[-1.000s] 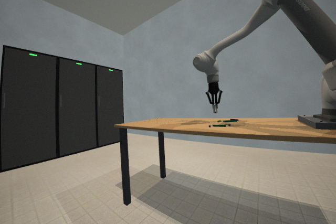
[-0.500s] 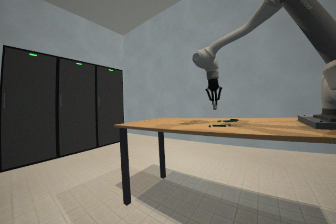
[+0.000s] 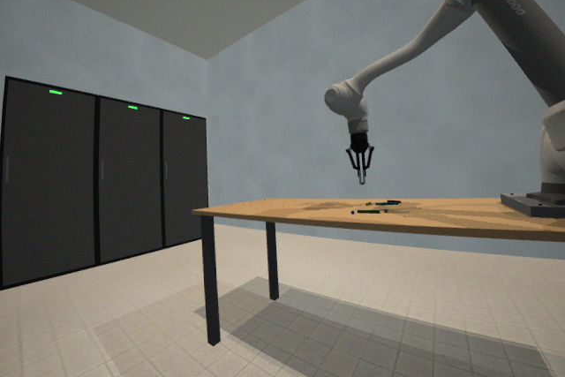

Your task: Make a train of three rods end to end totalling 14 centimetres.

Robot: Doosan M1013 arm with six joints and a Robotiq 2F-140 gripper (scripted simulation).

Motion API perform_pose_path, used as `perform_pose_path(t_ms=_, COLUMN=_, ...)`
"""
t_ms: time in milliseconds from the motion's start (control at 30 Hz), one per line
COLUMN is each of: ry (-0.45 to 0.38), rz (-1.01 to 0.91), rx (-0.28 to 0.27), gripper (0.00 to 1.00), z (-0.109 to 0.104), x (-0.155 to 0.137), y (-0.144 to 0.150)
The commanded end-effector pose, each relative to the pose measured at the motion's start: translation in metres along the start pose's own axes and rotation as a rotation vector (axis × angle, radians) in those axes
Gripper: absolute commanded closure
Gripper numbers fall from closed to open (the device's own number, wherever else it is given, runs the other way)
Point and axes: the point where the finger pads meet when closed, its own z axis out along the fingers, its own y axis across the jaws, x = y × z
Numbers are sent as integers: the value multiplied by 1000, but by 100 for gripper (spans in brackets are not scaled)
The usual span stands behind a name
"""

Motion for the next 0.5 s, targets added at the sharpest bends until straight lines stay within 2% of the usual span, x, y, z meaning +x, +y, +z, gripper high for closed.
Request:
perform_pose_path(t_ms=0, ry=1, rz=-19, rx=-1, gripper=97, z=0, x=0, y=0)
perform_pose_path(t_ms=167, ry=1, rz=-187, rx=-1, gripper=97, z=-1, x=2, y=-5)
perform_pose_path(t_ms=467, ry=1, rz=-602, rx=-1, gripper=97, z=-2, x=6, y=-15)
